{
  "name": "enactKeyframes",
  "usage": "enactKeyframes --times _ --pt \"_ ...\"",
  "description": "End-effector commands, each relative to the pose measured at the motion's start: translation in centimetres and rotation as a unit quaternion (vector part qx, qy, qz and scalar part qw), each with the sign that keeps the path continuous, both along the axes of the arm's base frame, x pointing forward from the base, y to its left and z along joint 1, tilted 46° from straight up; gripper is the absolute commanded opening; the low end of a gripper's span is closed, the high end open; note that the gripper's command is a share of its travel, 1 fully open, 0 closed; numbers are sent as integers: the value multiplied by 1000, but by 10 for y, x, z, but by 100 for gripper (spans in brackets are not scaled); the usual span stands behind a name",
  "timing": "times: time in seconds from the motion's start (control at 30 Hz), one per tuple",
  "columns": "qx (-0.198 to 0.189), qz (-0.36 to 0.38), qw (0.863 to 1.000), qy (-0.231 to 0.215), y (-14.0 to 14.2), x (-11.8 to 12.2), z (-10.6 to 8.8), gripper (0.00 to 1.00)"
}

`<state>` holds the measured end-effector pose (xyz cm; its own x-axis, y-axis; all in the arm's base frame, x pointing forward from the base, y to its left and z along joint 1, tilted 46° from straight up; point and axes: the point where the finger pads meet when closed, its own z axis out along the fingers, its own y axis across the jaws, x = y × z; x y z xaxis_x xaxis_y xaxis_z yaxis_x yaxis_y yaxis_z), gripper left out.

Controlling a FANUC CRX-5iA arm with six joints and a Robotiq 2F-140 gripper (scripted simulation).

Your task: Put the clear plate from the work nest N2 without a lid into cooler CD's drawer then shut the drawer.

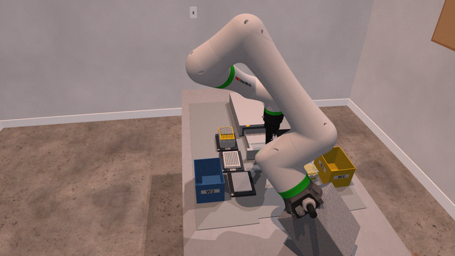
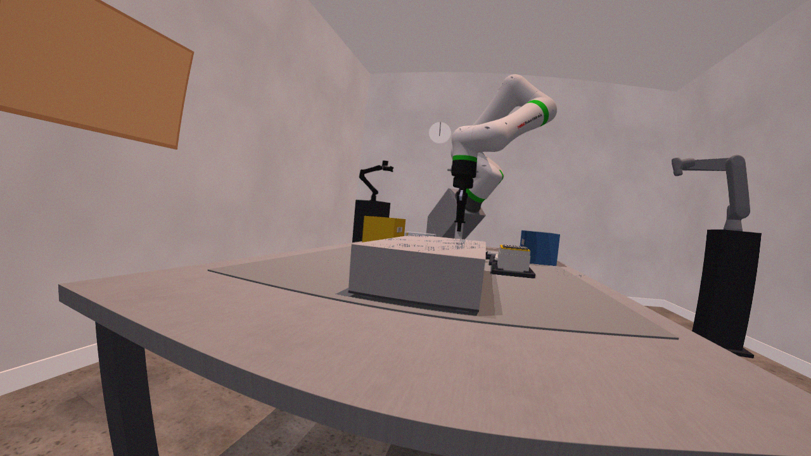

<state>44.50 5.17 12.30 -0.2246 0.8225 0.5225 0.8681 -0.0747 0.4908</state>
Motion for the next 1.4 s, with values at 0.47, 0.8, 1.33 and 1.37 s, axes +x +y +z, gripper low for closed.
enactKeyframes --times 0.47,0.8,1.33,1.37 --pt "0 0 1000 0 11 9 -13 0" --pt "0 0 1000 0 18 15 -23 0" --pt "0 0 1000 0 29 23 -36 0" --pt "0 0 1000 0 29 23 -37 0"
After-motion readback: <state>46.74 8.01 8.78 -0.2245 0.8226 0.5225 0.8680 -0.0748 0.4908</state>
